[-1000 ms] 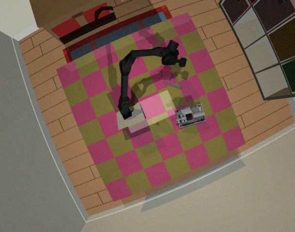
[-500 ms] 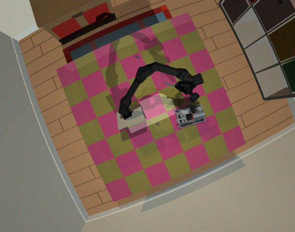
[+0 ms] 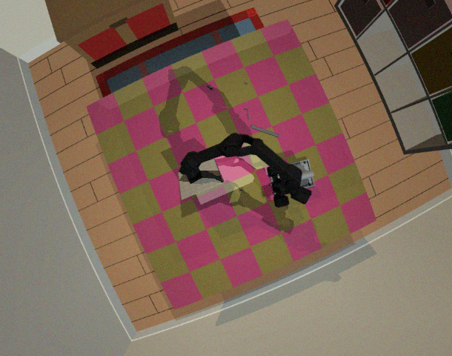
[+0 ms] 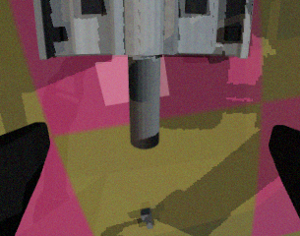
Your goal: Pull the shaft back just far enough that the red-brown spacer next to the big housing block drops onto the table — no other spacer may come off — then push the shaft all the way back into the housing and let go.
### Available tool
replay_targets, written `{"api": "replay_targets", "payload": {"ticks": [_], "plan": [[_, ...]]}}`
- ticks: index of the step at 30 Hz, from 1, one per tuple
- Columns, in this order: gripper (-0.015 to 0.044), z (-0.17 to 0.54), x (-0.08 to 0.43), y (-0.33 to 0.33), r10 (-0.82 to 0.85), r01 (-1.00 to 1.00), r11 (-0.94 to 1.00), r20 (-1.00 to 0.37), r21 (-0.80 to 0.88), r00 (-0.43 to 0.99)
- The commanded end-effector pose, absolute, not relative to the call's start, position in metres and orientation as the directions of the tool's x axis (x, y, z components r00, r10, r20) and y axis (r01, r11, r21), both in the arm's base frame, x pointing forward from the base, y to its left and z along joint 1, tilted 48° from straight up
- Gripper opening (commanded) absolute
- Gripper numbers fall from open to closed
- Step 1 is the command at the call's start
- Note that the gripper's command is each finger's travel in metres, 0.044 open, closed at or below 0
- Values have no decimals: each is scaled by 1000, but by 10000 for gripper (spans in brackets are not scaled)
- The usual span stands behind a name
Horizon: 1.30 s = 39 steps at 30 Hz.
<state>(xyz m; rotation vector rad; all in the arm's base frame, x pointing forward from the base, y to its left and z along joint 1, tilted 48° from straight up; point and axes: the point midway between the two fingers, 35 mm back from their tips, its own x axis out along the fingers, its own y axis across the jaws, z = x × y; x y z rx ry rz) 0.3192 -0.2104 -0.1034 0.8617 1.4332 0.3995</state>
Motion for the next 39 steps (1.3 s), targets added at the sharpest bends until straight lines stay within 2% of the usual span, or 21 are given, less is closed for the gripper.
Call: {"api": "replay_targets", "payload": {"ticks": [1,32,34,39], "plan": [[440,-100,322,-207,722,237,640,-677,731,143],[440,-100,321,-207,722,237,640,-677,731,143],[440,-104,320,-210,710,244,642,-684,726,167],[440,-124,311,-227,612,297,653,-716,697,335]]}}
